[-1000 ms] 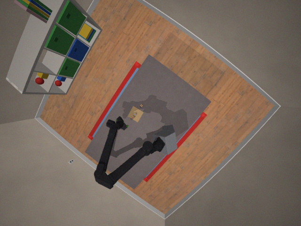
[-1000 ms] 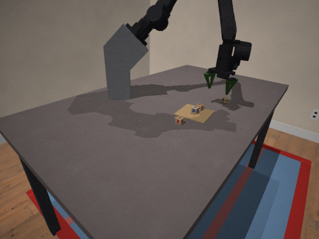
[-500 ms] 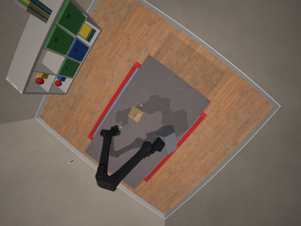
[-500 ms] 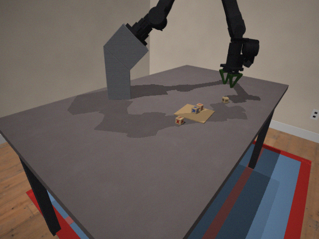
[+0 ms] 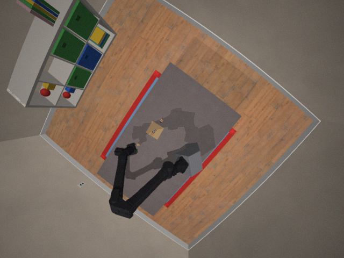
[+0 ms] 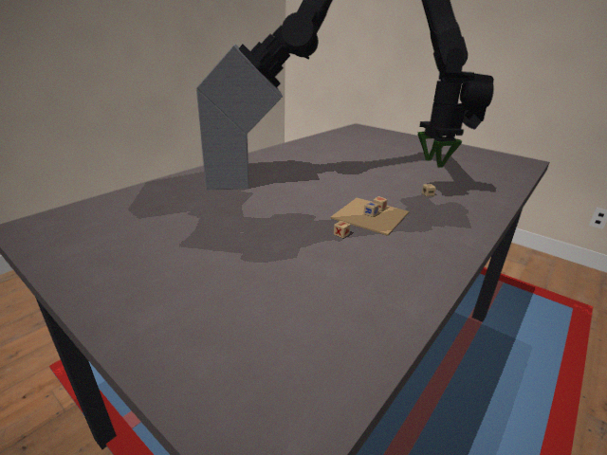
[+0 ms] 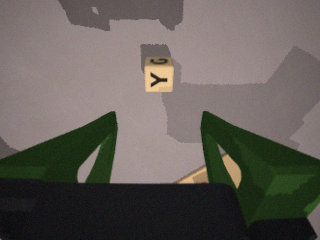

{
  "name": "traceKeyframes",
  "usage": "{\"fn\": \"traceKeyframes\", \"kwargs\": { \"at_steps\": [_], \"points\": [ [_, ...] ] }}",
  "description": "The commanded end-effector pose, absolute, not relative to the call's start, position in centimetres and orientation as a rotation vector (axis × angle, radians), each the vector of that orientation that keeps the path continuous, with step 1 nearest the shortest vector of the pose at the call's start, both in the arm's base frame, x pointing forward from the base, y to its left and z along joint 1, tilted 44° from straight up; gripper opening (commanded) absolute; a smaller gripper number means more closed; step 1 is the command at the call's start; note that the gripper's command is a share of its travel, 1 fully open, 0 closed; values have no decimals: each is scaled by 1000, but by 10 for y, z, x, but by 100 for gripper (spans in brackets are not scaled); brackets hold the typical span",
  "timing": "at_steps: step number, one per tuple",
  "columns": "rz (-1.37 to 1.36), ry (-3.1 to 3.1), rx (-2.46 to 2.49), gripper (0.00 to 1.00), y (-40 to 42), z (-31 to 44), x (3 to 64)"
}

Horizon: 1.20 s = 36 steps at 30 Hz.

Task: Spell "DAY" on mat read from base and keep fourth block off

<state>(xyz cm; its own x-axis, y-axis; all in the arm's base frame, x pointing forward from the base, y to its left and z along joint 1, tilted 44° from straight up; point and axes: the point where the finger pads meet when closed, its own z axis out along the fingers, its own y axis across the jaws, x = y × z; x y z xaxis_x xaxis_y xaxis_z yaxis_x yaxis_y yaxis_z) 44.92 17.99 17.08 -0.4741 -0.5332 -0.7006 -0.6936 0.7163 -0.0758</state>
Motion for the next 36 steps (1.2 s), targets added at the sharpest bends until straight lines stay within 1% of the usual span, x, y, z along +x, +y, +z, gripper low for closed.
{"fn": "traceKeyframes", "kwargs": {
  "at_steps": [1, 23, 36],
  "points": [
    [290, 2198, -910, 58, 181, 172, 450],
    [291, 2198, -912, 58, 182, 170, 452],
    [287, 2165, -914, 58, 193, 176, 464]
  ]
}}
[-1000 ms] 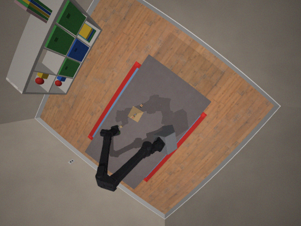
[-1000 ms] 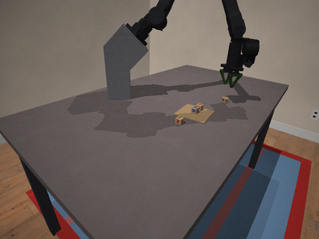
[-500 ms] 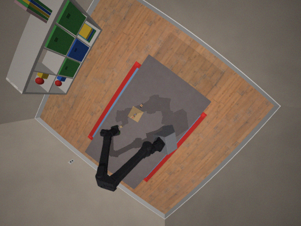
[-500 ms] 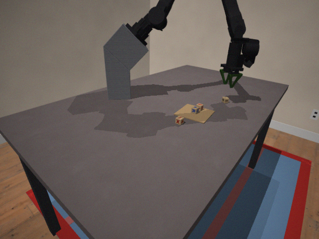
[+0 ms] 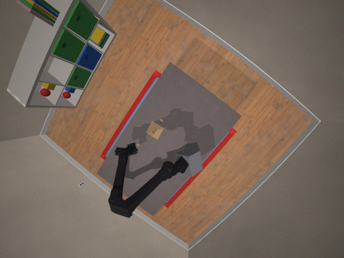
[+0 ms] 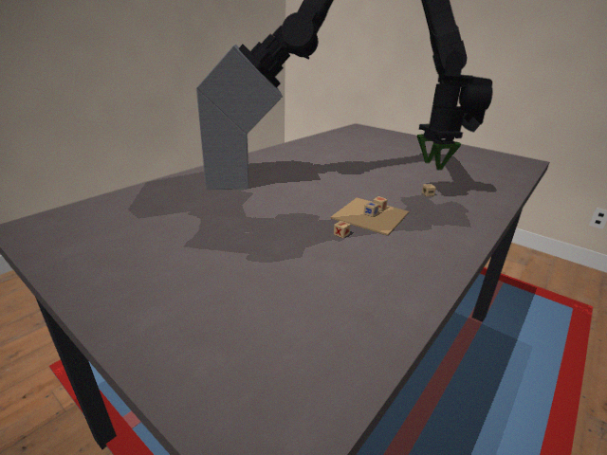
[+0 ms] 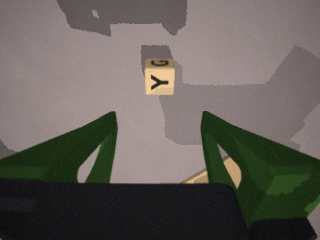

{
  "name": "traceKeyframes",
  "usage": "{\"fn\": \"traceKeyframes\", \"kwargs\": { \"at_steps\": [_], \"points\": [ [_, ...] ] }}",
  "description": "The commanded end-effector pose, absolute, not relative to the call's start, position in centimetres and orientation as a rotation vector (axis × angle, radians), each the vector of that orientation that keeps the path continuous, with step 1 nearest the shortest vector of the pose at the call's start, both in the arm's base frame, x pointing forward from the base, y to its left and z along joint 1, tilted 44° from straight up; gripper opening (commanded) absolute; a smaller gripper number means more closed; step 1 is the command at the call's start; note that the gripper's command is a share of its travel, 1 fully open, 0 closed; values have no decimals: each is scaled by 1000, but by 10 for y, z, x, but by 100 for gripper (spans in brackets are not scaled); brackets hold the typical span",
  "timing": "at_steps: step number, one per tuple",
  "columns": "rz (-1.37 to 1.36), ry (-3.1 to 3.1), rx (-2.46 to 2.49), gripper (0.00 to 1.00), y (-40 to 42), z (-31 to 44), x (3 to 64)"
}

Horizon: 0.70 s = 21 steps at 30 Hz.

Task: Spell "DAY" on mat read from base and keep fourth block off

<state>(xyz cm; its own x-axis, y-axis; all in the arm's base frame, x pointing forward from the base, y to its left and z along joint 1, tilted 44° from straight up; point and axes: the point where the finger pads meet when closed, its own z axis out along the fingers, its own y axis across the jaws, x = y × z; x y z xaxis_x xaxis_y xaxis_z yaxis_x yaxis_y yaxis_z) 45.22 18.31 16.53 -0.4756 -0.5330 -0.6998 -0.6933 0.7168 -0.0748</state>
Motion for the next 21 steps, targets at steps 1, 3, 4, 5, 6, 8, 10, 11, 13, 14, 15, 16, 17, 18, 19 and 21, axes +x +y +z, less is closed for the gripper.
{"fn": "traceKeyframes", "kwargs": {
  "at_steps": [1, 3, 4, 5, 6, 8, 10, 11, 13, 14, 15, 16, 17, 18, 19, 21],
  "points": [
    [287, 2165, -914, 58, 193, 175, 465],
    [287, 2165, -914, 58, 194, 174, 466],
    [287, 2165, -914, 58, 194, 174, 466],
    [286, 2167, -909, 58, 192, 173, 467],
    [287, 2166, -913, 58, 195, 171, 468],
    [288, 2166, -914, 58, 197, 169, 469],
    [288, 2166, -914, 58, 198, 167, 471],
    [288, 2166, -914, 58, 199, 165, 471],
    [288, 2167, -914, 58, 200, 163, 473],
    [288, 2167, -915, 58, 201, 161, 474],
    [288, 2167, -915, 58, 202, 160, 475],
    [288, 2167, -915, 58, 203, 159, 476],
    [288, 2168, -915, 58, 203, 158, 477],
    [288, 2168, -915, 58, 204, 156, 477],
    [289, 2168, -915, 58, 205, 155, 478],
    [289, 2168, -915, 58, 205, 155, 478]
  ]
}}
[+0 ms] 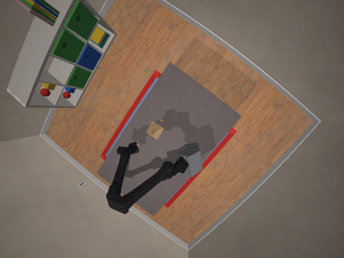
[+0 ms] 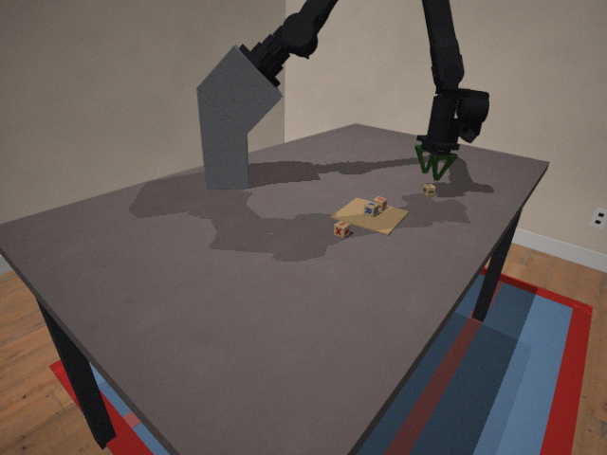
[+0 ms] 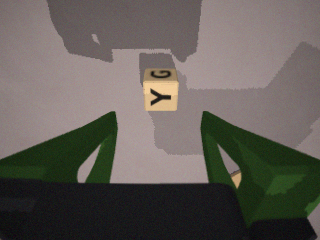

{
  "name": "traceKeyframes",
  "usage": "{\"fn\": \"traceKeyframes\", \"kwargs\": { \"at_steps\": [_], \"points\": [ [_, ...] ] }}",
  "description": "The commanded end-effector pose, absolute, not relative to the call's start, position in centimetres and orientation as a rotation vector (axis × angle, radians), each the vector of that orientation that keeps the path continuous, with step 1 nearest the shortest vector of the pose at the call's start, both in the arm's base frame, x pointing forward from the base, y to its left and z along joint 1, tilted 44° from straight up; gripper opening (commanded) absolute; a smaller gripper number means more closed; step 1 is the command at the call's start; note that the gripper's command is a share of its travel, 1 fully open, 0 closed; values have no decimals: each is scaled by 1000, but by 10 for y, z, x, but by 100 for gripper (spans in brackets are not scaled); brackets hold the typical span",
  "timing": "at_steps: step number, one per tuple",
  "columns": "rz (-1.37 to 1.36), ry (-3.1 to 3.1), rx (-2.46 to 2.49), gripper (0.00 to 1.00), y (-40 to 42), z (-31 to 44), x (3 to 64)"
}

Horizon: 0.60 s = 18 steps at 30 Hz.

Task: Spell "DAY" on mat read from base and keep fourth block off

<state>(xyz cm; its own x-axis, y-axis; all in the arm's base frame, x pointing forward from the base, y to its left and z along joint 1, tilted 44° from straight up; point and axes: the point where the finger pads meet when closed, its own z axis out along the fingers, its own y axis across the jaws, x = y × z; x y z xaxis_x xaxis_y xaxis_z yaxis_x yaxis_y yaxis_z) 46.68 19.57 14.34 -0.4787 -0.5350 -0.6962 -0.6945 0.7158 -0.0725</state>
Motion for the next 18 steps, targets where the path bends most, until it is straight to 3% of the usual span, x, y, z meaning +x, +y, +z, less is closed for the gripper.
{"fn": "traceKeyframes", "kwargs": {
  "at_steps": [1, 18],
  "points": [
    [286, 2170, -908, 58, 203, 154, 480],
    [288, 2176, -911, 58, 210, 142, 486]
  ]
}}
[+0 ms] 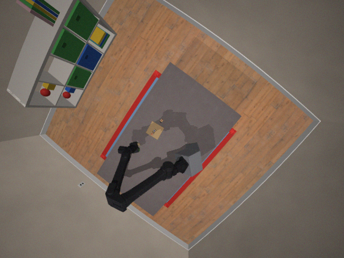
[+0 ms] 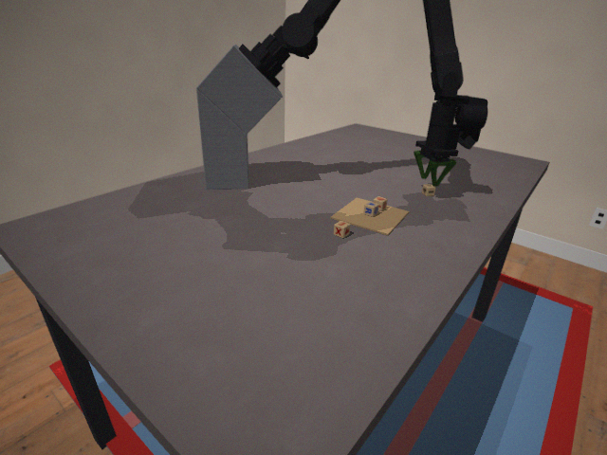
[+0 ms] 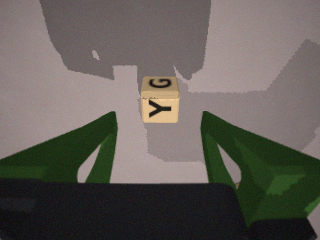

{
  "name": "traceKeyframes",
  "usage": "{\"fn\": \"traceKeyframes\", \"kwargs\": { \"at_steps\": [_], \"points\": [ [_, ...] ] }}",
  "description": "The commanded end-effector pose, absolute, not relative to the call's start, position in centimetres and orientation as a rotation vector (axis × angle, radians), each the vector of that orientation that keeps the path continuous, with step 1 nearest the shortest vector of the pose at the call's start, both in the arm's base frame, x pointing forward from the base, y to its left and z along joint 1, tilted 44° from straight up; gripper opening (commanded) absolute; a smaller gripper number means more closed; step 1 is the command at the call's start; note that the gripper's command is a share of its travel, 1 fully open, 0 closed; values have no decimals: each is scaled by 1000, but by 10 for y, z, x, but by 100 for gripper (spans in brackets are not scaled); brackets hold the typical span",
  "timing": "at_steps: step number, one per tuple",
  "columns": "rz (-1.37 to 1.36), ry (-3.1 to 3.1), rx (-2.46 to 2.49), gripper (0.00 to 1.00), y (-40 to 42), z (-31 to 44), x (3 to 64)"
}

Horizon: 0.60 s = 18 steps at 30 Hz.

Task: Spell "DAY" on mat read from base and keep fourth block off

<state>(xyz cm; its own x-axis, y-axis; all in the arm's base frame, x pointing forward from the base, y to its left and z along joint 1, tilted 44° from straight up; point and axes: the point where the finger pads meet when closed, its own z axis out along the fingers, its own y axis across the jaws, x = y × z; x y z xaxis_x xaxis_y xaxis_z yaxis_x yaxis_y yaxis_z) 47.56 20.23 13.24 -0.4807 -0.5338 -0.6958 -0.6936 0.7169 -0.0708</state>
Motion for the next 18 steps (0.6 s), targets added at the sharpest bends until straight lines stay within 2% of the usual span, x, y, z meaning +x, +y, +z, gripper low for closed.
{"fn": "traceKeyframes", "kwargs": {
  "at_steps": [1, 18],
  "points": [
    [288, 2173, -910, 58, 210, 143, 487],
    [289, 2174, -913, 58, 211, 142, 487]
  ]
}}
